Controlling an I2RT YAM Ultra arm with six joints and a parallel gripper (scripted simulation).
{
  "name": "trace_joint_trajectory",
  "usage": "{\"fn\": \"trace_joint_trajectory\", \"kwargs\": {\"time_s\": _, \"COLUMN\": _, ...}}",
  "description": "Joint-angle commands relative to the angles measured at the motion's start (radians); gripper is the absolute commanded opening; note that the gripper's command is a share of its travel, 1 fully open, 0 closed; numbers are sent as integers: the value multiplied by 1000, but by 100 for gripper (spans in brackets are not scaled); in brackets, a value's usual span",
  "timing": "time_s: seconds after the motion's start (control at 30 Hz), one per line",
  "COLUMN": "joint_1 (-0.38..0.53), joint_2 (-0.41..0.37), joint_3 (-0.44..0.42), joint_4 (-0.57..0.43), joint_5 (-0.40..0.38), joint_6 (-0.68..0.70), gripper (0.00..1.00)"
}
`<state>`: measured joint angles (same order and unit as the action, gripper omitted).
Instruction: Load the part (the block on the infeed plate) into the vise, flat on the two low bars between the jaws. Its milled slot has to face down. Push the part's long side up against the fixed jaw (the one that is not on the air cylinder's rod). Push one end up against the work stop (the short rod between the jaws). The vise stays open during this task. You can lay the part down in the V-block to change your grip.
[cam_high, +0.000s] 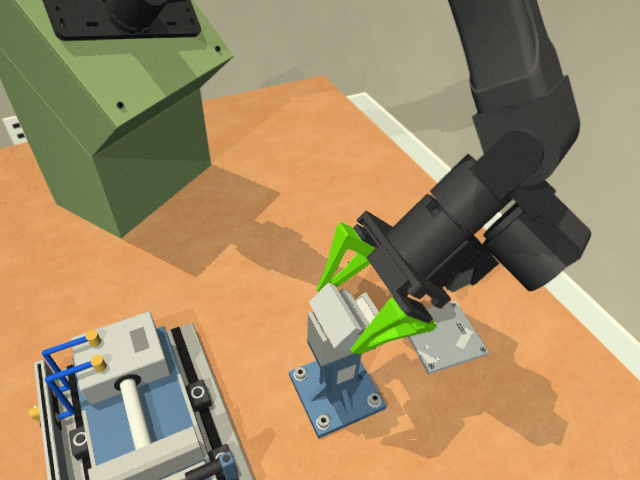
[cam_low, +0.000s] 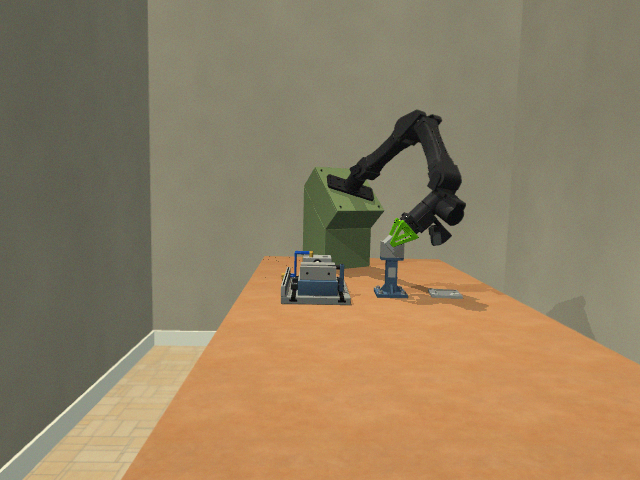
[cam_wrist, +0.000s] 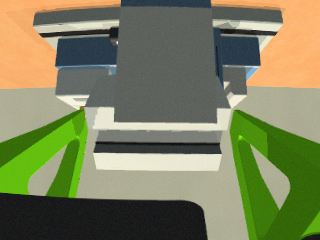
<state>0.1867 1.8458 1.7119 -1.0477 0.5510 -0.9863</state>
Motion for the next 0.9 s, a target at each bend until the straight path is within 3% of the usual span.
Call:
{"fn": "trace_joint_trajectory", "kwargs": {"time_s": 0.0, "joint_1": 4, "joint_2": -3, "joint_3": 29, "joint_4": 4, "joint_5": 13, "joint_6": 5, "gripper": 81}}
{"fn": "trace_joint_trajectory", "kwargs": {"time_s": 0.87, "joint_1": 13, "joint_2": 11, "joint_3": -17, "joint_4": 16, "joint_5": 15, "joint_6": 12, "gripper": 81}}
